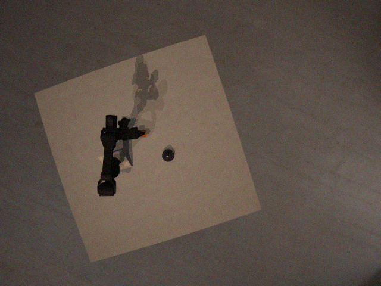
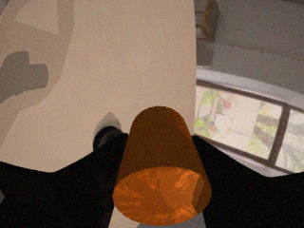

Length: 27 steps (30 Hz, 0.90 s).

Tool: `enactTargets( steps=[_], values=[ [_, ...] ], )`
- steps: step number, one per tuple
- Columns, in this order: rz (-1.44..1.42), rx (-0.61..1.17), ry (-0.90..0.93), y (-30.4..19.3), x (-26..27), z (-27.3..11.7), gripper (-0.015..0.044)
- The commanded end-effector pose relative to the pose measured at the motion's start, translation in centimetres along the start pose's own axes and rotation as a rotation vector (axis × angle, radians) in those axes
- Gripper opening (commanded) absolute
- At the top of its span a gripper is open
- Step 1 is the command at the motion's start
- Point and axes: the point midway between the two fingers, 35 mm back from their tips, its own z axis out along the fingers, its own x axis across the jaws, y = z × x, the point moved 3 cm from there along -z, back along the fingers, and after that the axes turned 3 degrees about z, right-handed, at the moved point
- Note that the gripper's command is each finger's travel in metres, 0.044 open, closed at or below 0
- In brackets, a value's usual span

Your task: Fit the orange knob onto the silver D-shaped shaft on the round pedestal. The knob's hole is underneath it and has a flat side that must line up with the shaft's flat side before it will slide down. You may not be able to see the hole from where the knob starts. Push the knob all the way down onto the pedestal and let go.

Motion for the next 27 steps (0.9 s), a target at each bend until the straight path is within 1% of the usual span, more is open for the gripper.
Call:
enactTargets(
  steps=[1,27],
  values=[
    [0.0,0.003,0.087,0.1,0.0,0.5,0.0],
    [0.002,0.042,0.754,-0.1,1.0,6.1,0.0]
  ],
)
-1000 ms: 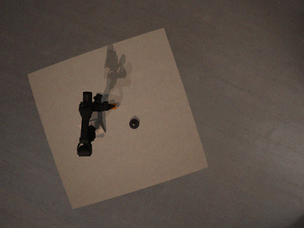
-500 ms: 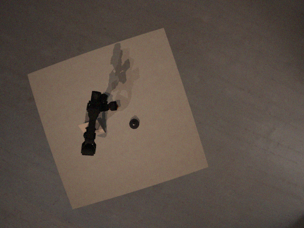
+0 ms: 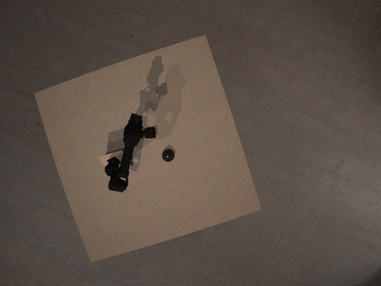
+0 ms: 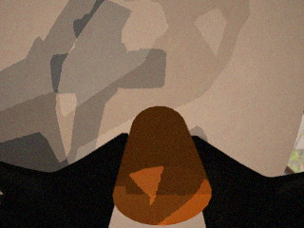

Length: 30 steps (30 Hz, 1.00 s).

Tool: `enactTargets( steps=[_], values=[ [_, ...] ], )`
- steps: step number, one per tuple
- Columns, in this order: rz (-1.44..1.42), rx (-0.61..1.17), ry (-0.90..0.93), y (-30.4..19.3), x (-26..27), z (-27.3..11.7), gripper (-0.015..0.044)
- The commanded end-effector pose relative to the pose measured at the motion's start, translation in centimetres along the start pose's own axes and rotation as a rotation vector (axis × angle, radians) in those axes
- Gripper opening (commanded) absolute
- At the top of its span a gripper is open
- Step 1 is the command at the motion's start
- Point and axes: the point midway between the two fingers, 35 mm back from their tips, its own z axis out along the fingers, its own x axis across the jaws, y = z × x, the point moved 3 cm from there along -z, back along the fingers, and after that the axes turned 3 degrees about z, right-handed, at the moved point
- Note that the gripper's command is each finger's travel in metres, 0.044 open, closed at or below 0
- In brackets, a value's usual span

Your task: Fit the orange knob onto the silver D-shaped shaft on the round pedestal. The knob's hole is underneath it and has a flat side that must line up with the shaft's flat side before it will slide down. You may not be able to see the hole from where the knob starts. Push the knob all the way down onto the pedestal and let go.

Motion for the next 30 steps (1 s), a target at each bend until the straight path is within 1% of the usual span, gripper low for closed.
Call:
enactTargets(
  steps=[1,5,10,30],
  values=[
    [-0.007,0.006,0.095,0.2,-0.3,0.8,0.0],
    [-0.006,0.012,0.194,0.2,-0.8,1.8,0.0],
    [-0.005,0.011,0.197,0.3,-0.7,3.1,0.0],
    [0.005,0.016,0.216,1.0,0.6,15.0,0.0]
  ],
)
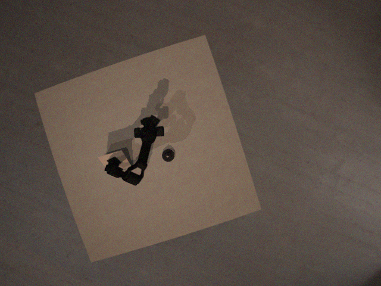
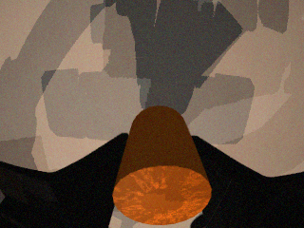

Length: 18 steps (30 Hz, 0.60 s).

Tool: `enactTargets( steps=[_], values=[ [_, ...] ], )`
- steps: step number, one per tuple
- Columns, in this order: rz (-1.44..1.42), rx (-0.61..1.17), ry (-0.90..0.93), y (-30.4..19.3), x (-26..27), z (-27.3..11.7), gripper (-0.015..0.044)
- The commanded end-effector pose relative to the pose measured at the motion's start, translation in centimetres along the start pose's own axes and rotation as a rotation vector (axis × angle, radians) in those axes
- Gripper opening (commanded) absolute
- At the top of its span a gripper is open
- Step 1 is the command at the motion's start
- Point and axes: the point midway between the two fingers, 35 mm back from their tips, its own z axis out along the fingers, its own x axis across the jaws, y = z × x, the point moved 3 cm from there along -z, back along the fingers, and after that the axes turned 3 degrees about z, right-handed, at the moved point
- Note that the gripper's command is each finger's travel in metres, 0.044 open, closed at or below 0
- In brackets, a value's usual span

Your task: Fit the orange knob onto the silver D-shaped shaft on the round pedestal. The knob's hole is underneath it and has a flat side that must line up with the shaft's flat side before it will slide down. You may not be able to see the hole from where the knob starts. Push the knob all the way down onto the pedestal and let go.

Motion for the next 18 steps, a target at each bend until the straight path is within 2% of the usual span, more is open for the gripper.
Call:
enactTargets(
  steps=[1,7,16,18],
  values=[
    [-0.009,0.012,0.002,0.01,0.03,1.9,0.0],
    [-0.008,0.012,0.003,-0.09,0.0,2.07,0.0],
    [-0.002,0.007,0.006,-0.06,-0.05,1.79,0.0236],
    [-0.002,0.007,0.006,-0.06,-0.05,1.79,0.024]
  ],
)
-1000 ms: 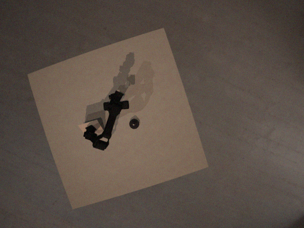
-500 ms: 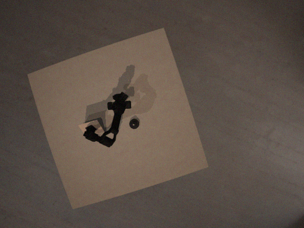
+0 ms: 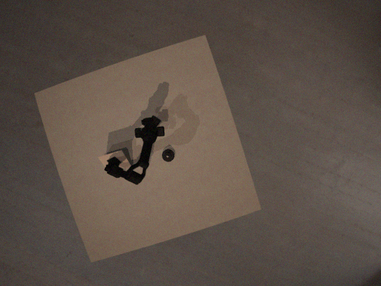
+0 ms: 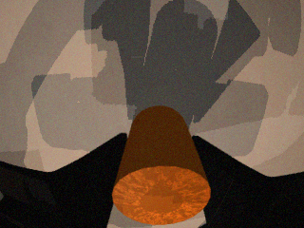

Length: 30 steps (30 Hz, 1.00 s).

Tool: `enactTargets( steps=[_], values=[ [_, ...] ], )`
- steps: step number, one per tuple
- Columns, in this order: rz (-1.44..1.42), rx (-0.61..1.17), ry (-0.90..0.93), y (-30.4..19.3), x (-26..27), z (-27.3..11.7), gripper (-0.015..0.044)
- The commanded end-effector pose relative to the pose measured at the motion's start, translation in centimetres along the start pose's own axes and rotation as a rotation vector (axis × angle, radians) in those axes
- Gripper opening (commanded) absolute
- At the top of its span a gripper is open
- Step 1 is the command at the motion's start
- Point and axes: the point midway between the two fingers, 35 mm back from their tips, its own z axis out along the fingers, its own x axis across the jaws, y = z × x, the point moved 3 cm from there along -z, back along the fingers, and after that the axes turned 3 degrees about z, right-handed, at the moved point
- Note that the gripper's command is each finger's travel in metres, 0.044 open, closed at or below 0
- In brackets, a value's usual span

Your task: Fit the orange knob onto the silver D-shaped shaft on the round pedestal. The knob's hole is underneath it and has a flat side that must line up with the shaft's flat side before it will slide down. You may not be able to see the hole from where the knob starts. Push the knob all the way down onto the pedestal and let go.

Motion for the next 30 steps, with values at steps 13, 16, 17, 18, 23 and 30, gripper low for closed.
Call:
enactTargets(
  steps=[13,16,17,18,23,30],
  values=[
    [0.001,0.0,0.001,0.0,0.0,0.0,0.024],
    [0.0,0.0,0.001,0.1,-0.1,-1.0,0.0292],
    [-0.002,0.0,0.0,0.2,-0.1,-2.2,0.0319],
    [-0.003,0.0,0.0,0.3,-0.2,-3.9,0.0345],
    [-0.007,0.002,-0.001,0.1,0.1,-8.0,0.044],
    [-0.007,0.002,-0.001,0.1,0.1,-7.5,0.044]
  ],
)
